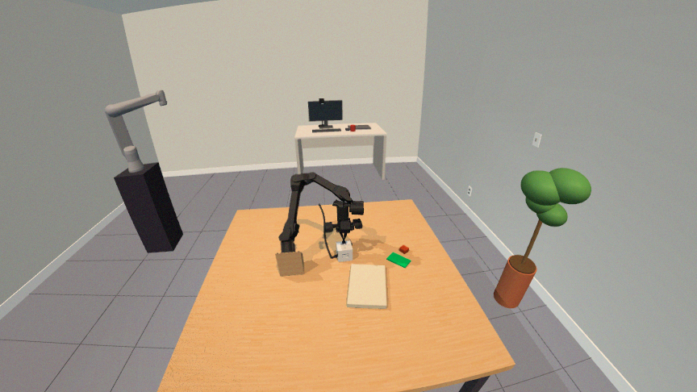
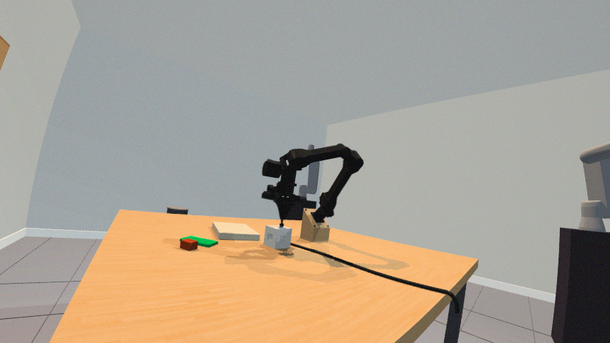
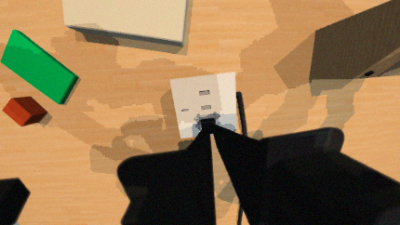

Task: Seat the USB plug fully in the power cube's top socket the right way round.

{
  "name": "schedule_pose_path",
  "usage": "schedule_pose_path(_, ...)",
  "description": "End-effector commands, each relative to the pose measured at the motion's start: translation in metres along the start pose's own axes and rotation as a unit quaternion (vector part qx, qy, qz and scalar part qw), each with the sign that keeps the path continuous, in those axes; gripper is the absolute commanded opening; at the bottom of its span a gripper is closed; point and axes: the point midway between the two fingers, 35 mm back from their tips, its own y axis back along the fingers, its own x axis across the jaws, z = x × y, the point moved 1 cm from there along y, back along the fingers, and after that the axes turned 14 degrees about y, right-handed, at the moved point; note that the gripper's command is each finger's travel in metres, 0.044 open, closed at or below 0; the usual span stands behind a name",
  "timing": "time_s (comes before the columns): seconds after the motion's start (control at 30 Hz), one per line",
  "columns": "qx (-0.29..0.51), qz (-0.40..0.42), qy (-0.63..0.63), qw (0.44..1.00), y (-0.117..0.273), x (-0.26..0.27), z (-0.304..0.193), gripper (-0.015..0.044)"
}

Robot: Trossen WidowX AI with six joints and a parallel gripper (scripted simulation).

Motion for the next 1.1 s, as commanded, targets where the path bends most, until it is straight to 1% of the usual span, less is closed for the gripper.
schedule_pose_path(0.0,0.002,-0.001,-0.002,1.0,-0.0017,-0.0007,-0.0002,0.0)
schedule_pose_path(1.07,0.002,-0.001,-0.002,1.0,-0.0055,-0.0007,-0.0003,0.0)
